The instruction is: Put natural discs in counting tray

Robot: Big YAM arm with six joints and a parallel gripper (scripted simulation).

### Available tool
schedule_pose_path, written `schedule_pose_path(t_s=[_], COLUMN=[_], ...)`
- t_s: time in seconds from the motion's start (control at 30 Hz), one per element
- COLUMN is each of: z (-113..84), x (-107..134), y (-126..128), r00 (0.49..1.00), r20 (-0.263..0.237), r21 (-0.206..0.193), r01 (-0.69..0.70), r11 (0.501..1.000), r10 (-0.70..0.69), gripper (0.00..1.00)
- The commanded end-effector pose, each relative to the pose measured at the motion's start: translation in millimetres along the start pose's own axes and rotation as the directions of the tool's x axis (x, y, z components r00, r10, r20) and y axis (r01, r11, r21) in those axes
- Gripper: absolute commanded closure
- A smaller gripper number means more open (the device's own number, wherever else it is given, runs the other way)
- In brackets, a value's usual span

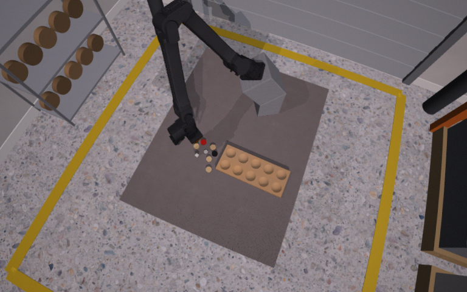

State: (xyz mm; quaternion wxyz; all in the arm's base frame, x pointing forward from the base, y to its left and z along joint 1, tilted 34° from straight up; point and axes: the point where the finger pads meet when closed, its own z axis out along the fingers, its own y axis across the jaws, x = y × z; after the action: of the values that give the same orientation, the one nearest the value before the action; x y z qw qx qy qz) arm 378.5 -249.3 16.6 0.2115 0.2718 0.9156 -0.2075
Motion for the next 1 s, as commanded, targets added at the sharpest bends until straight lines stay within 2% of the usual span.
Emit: schedule_pose_path(t_s=[0.0, 0.23, 0.27, 0.73, 0.83, 0.97], z=[1.9, 2.0, 4.0, 16.2, 12.7, 22.3], x=[-7.2, -12.5, -10.1, -12.4, -13.9, -12.0], y=[2.6, -0.7, -1.1, -3.2, 0.5, -3.2], r00=[1.0, 1.0, 1.0, 1.0, 1.0, 1.0], r20=[0.016, 0.027, 0.016, 0.021, 0.031, 0.02], r21=[-0.002, 0.0, 0.001, 0.003, -0.002, 0.003], r01=[-0.009, -0.014, -0.011, -0.007, 0.0, -0.007], r11=[1.0, 1.0, 1.0, 1.0, 1.0, 1.0], r10=[0.009, 0.014, 0.011, 0.007, 0.0, 0.007], gripper=[0.55, 0.55, 0.55, 0.55, 0.55, 0.55])
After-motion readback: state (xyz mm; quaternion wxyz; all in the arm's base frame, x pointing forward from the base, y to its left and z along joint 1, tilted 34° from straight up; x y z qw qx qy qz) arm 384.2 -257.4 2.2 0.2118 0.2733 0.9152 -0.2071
